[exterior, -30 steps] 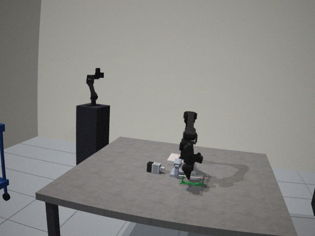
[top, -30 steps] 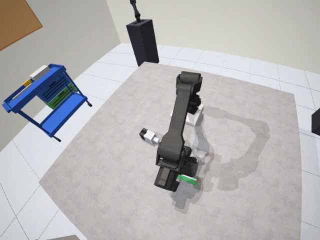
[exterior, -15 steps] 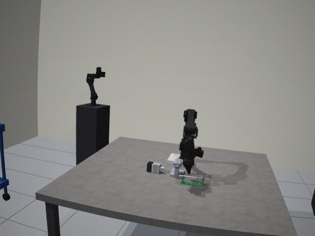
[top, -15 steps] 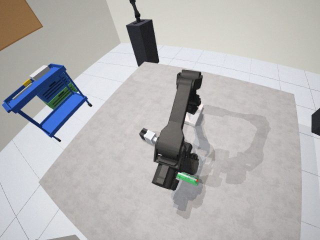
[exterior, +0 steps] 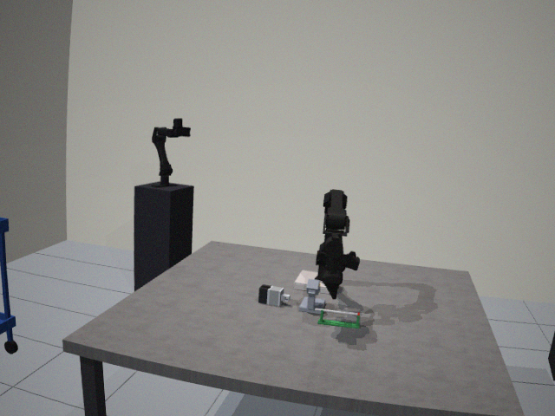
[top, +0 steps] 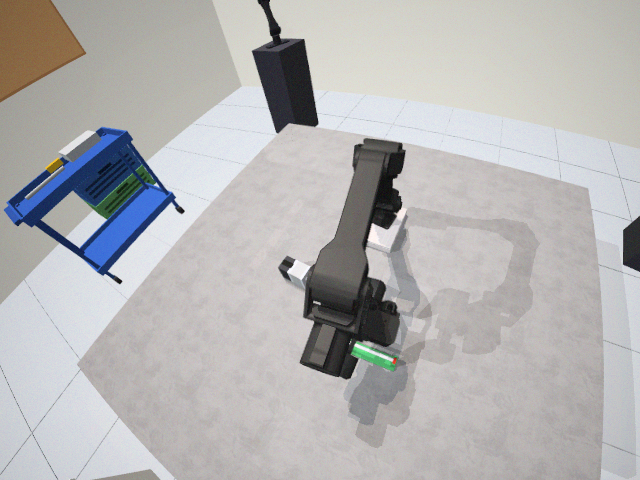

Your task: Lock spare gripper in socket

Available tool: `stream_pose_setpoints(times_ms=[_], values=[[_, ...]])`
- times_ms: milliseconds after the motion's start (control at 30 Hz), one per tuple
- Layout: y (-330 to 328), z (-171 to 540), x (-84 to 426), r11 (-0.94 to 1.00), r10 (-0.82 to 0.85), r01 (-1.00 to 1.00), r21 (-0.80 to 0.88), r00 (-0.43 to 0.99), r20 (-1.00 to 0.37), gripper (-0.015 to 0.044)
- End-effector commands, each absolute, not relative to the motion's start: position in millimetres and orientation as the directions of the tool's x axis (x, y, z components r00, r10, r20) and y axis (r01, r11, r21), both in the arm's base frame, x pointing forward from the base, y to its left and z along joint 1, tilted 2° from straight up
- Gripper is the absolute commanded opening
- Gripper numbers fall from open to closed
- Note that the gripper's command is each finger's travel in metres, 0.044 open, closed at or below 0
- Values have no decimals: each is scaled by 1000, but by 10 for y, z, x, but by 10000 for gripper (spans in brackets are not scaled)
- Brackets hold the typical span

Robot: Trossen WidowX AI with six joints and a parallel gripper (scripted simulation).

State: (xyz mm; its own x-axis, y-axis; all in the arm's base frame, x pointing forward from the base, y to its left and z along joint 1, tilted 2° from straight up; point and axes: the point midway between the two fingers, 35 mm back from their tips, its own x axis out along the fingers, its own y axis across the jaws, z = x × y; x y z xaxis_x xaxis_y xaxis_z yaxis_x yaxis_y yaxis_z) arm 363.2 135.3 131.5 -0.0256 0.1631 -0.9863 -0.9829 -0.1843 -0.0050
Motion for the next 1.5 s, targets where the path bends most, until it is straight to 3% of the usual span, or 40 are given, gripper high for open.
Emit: stream_pose_setpoints(times_ms=[0,433,700,1033,1467], values=[[1352,1412,3640,-184,164,-983,-7,-24,-986,440],[1277,1804,3634,-176,165,-984,-9,-20,-986,440],[210,1671,3610,-101,195,-994,35,-54,-979,440],[-1108,1555,3071,-82,409,-995,-53,15,-913,440],[-1299,1394,2940,-74,452,-995,-73,32,-891,440]])
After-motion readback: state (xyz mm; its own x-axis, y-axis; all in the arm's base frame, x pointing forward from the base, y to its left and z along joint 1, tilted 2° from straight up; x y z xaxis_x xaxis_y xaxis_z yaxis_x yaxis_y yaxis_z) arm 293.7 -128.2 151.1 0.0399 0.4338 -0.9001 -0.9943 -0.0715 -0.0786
